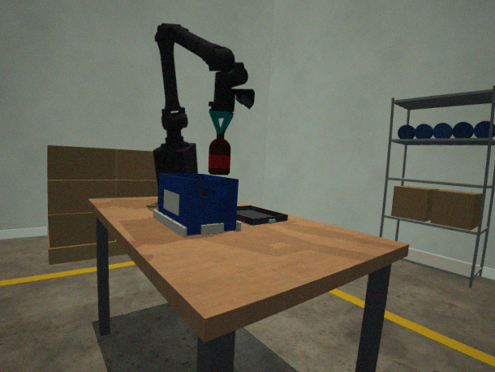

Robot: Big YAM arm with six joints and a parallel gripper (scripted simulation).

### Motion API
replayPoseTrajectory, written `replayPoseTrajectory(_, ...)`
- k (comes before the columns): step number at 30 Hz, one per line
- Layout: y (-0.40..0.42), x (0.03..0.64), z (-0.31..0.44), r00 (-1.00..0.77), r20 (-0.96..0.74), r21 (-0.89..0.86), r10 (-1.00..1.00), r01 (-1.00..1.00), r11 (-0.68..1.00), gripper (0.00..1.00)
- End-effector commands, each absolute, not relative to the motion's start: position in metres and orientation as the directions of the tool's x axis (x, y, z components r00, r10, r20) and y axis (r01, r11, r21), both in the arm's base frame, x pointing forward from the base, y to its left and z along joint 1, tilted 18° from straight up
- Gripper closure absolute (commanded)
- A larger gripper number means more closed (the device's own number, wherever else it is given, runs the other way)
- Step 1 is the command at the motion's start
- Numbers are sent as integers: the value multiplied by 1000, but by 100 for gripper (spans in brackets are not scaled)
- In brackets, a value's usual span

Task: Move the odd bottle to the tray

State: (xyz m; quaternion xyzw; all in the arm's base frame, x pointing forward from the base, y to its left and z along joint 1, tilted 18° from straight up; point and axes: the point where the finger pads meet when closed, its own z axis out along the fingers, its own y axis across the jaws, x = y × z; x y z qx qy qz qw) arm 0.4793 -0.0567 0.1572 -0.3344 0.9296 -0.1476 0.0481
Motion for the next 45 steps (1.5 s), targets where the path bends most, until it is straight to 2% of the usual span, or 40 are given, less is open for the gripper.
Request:
replayPoseTrajectory(1, -50, 499, 196, -768, -48, -356, -639, -584, 729, 100)
replayPoseTrajectory(45, -50, 499, 196, -768, -48, -356, -639, -584, 729, 100)
